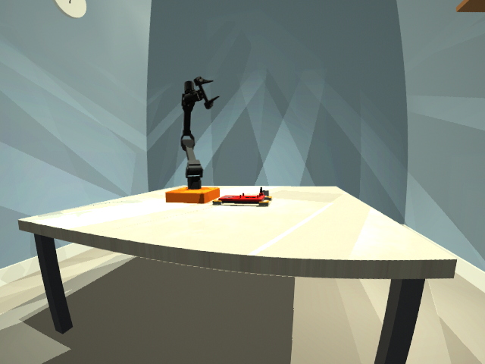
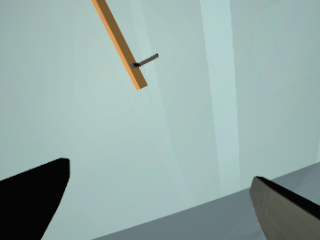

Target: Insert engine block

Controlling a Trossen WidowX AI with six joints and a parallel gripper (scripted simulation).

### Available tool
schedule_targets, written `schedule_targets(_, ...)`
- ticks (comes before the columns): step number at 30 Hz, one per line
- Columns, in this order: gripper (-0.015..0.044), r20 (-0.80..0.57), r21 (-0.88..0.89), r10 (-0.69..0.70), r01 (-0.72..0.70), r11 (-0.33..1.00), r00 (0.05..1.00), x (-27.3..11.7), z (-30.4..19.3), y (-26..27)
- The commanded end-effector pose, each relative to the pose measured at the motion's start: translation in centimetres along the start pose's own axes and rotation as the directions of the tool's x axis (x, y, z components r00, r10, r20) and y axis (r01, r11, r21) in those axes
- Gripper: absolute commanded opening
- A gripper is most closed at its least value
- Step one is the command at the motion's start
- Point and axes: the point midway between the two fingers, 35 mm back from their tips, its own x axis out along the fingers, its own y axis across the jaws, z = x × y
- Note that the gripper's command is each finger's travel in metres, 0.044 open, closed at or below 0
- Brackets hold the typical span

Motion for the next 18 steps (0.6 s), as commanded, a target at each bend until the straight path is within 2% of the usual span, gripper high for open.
schedule_targets(1,0.0440,0.010,-0.063,-0.028,0.028,0.998,1.000,1.1,1.3,0.6)
schedule_targets(18,0.0440,0.044,-0.305,-0.157,0.163,0.938,0.987,6.3,6.5,1.4)
